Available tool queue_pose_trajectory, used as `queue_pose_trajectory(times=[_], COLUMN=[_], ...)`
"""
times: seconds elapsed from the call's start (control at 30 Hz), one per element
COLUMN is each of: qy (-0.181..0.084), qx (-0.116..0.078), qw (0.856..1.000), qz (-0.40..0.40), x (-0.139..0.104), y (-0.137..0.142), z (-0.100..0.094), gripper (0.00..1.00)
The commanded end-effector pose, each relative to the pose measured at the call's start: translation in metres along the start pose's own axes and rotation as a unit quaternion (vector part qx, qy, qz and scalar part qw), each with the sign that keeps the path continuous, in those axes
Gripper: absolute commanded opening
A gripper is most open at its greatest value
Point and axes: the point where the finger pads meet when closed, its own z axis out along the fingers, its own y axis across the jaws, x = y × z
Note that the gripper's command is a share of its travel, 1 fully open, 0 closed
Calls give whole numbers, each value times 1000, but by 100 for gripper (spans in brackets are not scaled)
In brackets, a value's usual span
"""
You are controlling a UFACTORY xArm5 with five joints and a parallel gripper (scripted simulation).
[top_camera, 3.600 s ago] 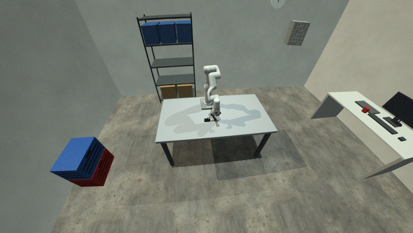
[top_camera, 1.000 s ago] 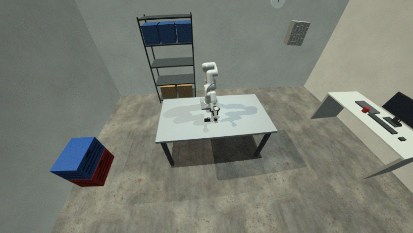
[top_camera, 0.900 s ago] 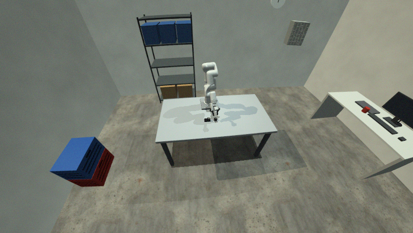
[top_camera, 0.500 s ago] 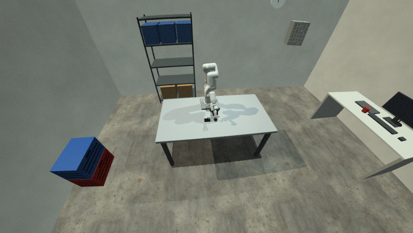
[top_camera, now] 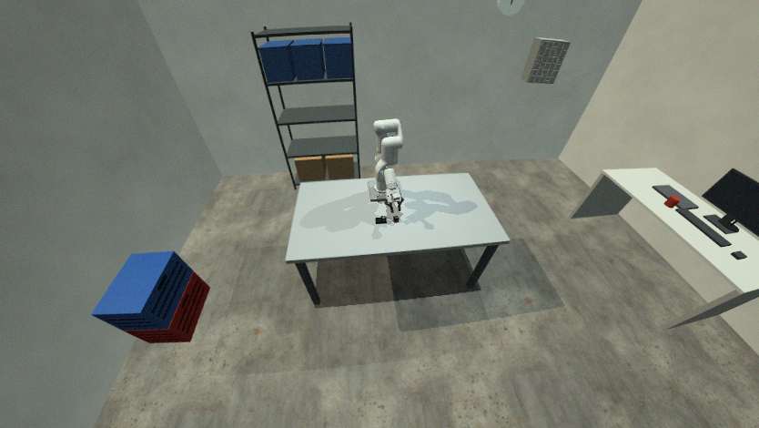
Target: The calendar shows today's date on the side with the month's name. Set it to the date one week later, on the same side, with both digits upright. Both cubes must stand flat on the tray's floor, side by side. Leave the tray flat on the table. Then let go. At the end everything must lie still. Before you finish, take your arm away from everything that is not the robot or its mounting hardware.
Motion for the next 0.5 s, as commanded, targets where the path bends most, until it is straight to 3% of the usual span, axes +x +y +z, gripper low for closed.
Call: queue_pose_trajectory(times=[0.0, 0.13, 0.47], qy=[18, 39, 59], qx=[0, 0, 0], qw=[1000, 999, 998], qz=[0, 0, 0], x=[1, 0, 0], y=[0, 0, 0], z=[0, -1, 0], gripper=[49, 49, 49])
